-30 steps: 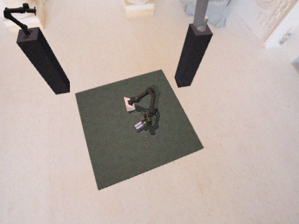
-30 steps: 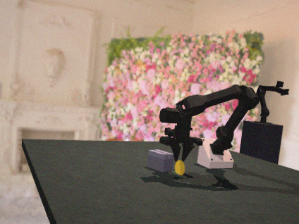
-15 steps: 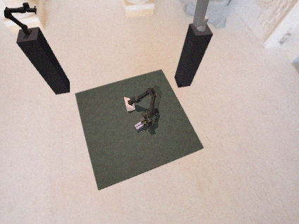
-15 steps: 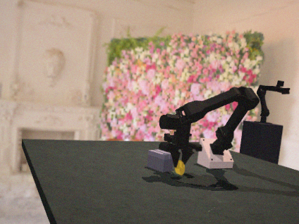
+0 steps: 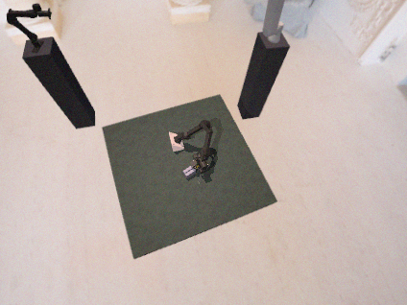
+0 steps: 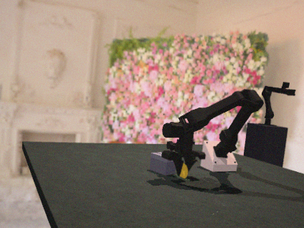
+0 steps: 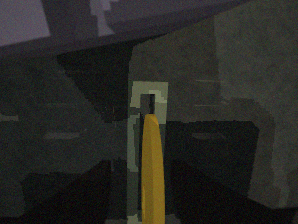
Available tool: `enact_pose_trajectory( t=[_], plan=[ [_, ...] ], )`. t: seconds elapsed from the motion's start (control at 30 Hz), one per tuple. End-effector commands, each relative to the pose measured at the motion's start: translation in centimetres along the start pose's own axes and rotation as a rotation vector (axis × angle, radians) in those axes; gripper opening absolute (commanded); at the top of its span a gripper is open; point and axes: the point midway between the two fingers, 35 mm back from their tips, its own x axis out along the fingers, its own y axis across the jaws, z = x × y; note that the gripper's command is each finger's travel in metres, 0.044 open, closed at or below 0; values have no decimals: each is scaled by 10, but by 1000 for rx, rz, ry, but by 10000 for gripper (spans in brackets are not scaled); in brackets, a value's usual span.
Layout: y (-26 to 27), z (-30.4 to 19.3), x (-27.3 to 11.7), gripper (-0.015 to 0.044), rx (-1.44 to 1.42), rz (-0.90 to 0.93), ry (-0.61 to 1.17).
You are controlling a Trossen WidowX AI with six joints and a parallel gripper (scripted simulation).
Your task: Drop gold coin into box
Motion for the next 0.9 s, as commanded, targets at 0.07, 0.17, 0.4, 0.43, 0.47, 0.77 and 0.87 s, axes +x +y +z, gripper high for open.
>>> enact_pose_trajectory(
  t=[0.07, 0.17, 0.4, 0.43, 0.47, 0.77, 0.87],
  plan=[
    [-2, 1, 3, 29, 8, -5, 2],
    [-2, 1, 3, 9, 8, -5, 2],
    [-2, 1, 3, 0, 8, -5, 2],
    [-2, 1, 3, 0, 8, -5, 2],
    [-2, 1, 1, 0, 8, -5, 1],
    [1, 2, -20, 0, 8, -5, -3],
    [2, 3, -27, 0, 6, -4, -5]
  ],
)
